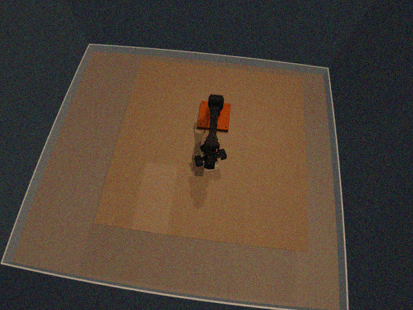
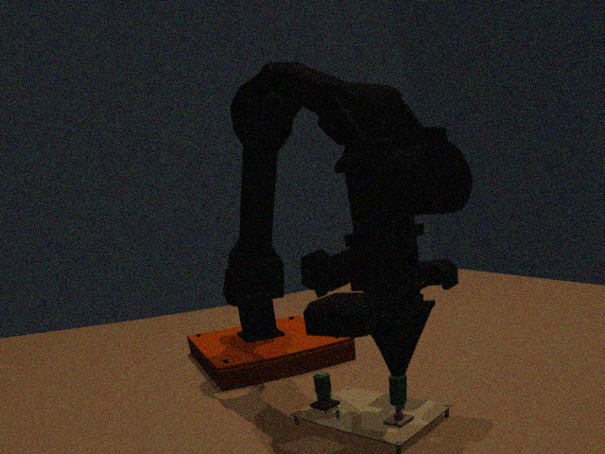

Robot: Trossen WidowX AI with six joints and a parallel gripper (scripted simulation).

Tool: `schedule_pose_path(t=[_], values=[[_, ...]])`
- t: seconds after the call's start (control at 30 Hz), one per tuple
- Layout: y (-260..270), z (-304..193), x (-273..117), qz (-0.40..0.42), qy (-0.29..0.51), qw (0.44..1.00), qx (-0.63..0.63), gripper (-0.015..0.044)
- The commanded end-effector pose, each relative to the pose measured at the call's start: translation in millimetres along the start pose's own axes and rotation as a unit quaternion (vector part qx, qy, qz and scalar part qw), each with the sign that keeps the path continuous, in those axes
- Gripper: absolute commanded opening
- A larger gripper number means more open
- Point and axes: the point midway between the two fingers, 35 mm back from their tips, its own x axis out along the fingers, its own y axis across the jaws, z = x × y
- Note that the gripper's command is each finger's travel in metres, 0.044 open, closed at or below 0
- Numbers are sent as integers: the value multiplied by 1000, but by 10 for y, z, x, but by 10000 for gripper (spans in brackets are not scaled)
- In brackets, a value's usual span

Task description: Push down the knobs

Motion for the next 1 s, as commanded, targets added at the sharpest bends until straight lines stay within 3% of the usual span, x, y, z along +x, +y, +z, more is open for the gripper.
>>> schedule_pose_path(t=[0.0, 0.97], values=[[12, -12, 193, -2, -10, 1000, 1, 0], [12, -9, 288, -2, -10, 1000, 1, 0]])
